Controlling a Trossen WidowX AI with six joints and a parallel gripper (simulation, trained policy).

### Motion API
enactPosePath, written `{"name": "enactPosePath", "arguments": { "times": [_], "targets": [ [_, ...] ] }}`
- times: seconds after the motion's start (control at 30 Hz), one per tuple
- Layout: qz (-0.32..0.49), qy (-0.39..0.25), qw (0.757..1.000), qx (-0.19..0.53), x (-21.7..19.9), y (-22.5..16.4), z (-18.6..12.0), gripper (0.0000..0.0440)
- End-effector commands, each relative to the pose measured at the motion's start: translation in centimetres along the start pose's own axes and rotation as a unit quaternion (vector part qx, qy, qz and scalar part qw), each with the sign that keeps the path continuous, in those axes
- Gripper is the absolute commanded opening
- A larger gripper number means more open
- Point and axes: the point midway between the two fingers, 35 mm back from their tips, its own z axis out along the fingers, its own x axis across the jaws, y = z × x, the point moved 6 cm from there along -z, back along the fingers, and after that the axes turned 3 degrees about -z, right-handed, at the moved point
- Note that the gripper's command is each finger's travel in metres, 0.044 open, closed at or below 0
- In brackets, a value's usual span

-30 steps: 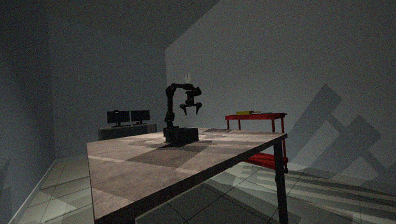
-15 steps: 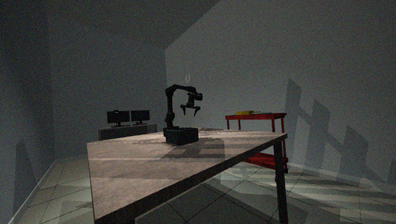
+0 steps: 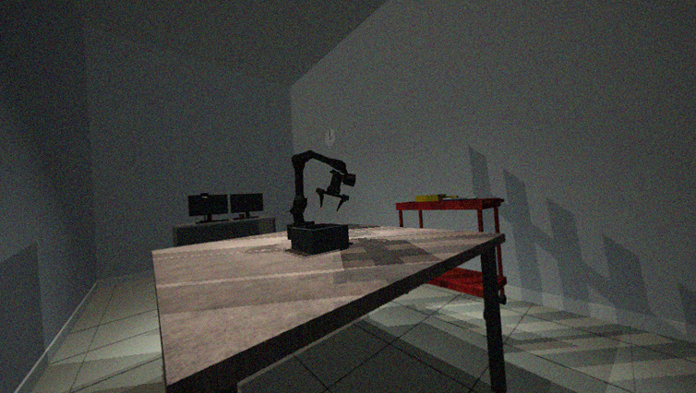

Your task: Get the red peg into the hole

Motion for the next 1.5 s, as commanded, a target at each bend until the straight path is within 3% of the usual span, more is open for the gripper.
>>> {"name": "enactPosePath", "arguments": {
  "times": [0.0,0.83,0.97,1.03,1.47],
  "targets": [
    [-0.006,-0.010,1.000,0.002,0.2,-0.5,1.1,0.0440],
    [-0.019,0.014,0.999,-0.028,2.8,-1.1,10.7,0.0440],
    [-0.021,0.017,0.999,-0.032,3.0,-1.1,11.8,0.0424],
    [-0.022,0.017,0.999,-0.032,3.0,-1.1,12.3,0.0388],
    [-0.026,-0.020,0.999,-0.020,2.7,-1.5,15.5,0.0050]
  ]
}}
